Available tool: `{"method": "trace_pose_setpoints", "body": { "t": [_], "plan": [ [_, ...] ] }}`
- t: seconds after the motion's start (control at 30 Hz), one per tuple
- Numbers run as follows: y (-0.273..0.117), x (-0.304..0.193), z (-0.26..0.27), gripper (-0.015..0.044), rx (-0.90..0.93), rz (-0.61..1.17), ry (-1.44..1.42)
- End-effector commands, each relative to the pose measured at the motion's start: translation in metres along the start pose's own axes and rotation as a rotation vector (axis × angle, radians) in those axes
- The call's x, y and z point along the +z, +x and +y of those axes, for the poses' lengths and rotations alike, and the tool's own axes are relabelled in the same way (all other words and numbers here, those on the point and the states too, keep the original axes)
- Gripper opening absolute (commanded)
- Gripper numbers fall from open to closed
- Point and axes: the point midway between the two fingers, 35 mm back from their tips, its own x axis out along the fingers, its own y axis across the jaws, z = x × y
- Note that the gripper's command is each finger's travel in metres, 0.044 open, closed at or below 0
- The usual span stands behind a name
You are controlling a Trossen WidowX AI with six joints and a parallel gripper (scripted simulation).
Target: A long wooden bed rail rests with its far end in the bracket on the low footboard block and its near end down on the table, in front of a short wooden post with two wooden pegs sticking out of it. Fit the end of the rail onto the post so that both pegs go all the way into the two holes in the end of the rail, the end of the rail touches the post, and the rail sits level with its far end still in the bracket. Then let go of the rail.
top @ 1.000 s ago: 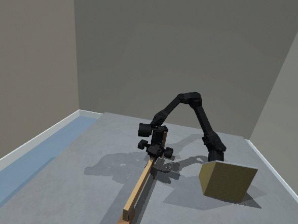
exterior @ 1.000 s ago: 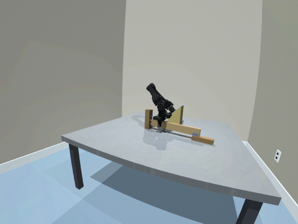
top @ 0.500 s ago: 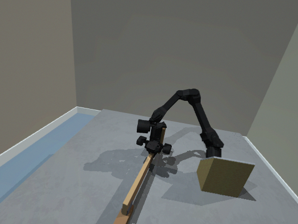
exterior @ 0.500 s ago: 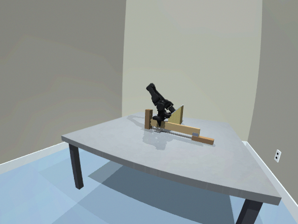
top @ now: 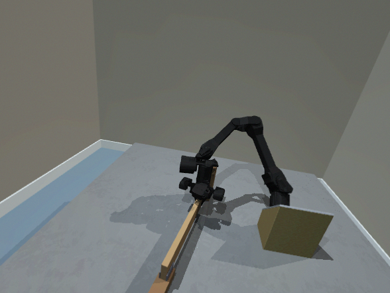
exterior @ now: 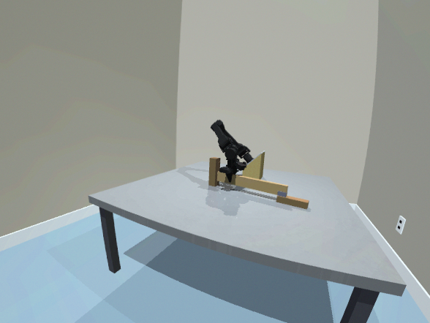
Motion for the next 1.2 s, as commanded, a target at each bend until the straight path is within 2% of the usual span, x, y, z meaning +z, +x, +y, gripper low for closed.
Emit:
{"method": "trace_pose_setpoints", "body": {
  "t": [0.0,0.47,1.0,1.03,1.17],
  "plan": [
    [-0.001,-0.0019,-0.0002,0.0,-0.001,0.0,-0.002],
    [-0.001,-0.0063,-0.0002,0.0,-0.001,0.0,-0.002],
    [-0.0004,-0.0046,0.0,0.042,0.0,0.001,0.0],
    [-0.0004,-0.0046,0.0,0.044,0.0,0.001,0.0],
    [-0.0004,-0.0046,0.0,0.044,0.0,0.001,0.0]
  ]
}}
